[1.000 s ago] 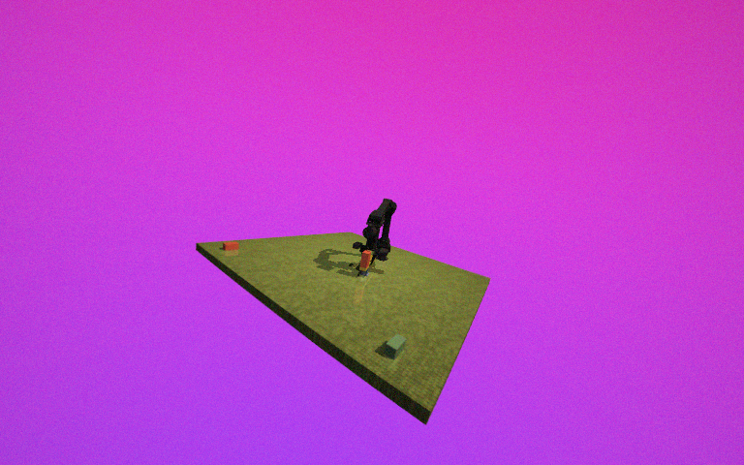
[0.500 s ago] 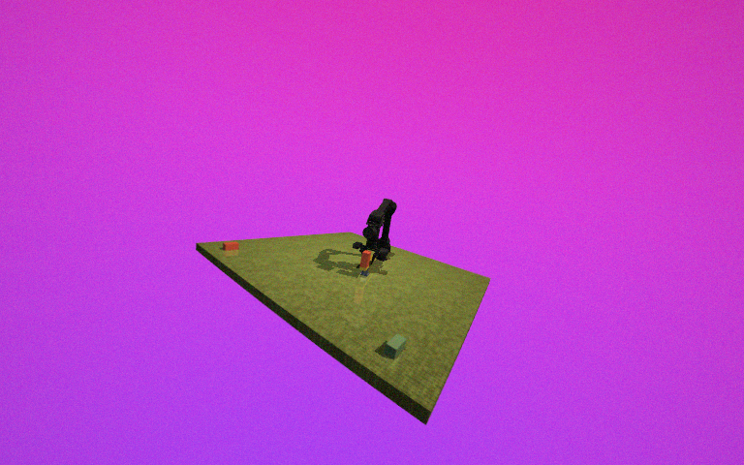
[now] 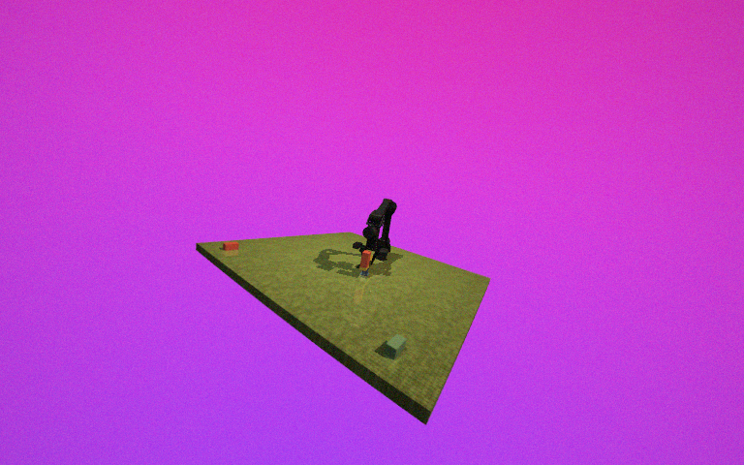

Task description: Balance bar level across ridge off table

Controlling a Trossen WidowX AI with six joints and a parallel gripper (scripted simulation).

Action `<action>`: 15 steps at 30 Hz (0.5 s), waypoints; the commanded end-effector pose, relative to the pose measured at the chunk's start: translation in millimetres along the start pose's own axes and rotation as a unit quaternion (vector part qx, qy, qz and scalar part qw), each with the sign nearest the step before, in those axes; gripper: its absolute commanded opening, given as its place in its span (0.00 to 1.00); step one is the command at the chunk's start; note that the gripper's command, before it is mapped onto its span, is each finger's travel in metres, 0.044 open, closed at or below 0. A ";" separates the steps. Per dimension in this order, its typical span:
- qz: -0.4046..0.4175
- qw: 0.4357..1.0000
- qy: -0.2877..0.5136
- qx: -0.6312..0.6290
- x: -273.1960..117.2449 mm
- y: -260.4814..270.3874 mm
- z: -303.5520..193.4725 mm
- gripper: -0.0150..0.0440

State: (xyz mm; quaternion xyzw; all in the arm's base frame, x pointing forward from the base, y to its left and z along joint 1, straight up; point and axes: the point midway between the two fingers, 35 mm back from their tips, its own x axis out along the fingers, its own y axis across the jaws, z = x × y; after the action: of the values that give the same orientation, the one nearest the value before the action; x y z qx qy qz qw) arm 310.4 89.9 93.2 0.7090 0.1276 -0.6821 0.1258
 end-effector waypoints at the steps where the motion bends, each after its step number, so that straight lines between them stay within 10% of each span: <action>1: 0.000 1.000 0.000 0.000 0.2 0.0 0.1 0.57; 8: 0.000 1.000 0.000 0.000 0.2 0.0 0.1 0.57; 15: 0.000 1.000 0.000 0.000 0.2 0.0 0.1 0.88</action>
State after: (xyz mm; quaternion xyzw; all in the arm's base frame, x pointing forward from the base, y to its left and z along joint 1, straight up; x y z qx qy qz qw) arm 310.4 89.7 93.2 0.7090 0.1272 -0.6821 0.1261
